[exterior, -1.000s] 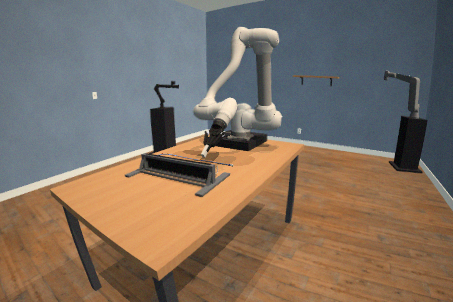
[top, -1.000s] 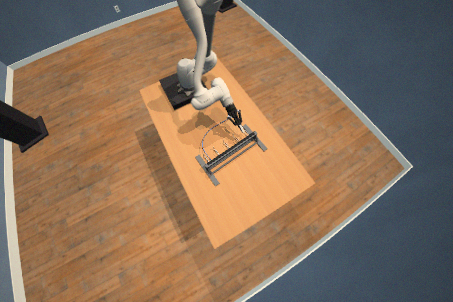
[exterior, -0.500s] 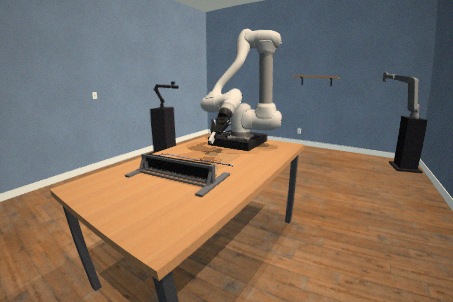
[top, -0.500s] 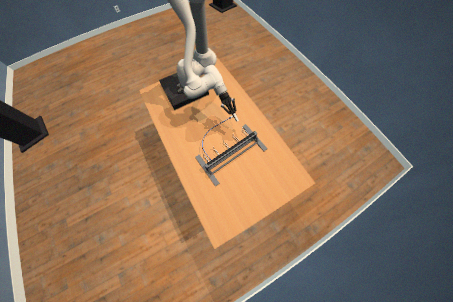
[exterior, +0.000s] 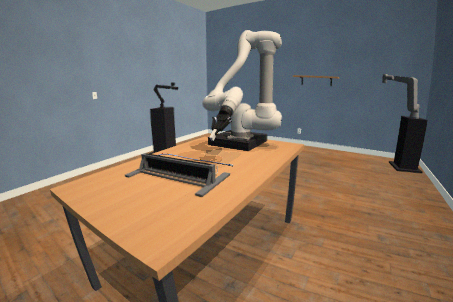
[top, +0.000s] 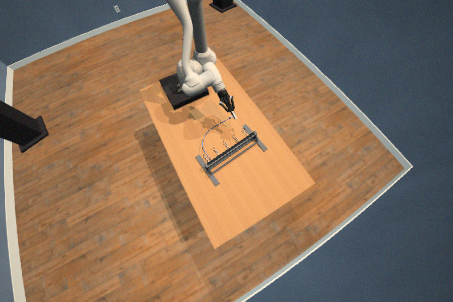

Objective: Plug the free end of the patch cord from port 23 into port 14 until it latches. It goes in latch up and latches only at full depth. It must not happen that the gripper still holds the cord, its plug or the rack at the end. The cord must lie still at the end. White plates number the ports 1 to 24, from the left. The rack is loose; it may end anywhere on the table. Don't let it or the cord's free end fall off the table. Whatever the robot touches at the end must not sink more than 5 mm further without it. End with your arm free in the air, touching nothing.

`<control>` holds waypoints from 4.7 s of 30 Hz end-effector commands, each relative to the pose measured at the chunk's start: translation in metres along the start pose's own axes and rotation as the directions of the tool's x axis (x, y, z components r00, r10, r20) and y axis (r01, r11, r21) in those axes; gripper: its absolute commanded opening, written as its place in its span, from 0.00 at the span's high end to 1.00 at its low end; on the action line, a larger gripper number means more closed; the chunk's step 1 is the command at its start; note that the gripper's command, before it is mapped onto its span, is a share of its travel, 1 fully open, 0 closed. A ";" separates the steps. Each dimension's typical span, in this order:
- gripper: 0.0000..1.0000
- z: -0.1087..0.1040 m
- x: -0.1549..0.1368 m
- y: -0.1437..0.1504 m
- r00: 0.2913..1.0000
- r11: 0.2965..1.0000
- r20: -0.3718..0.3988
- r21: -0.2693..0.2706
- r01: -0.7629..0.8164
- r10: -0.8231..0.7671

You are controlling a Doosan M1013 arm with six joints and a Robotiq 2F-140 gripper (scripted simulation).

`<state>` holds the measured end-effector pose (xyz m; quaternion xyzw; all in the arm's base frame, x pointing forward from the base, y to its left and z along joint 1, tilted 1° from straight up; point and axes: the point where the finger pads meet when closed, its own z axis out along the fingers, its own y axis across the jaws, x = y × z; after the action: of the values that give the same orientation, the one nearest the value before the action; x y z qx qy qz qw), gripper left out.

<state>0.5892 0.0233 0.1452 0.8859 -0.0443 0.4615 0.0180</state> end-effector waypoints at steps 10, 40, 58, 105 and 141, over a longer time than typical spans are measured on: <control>1.00 0.000 0.000 0.042 1.000 1.000 0.000 0.001 0.000 0.000; 1.00 0.011 0.000 0.098 1.000 1.000 0.000 0.001 0.000 0.000; 1.00 0.126 0.000 0.097 1.000 1.000 0.000 0.001 0.000 0.000; 1.00 0.140 0.000 0.097 1.000 1.000 0.000 0.001 0.000 0.000; 1.00 0.001 0.000 0.098 1.000 1.000 0.000 0.001 0.000 0.000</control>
<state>0.5864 -0.0744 0.1391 0.8855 -0.0448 0.4620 0.0200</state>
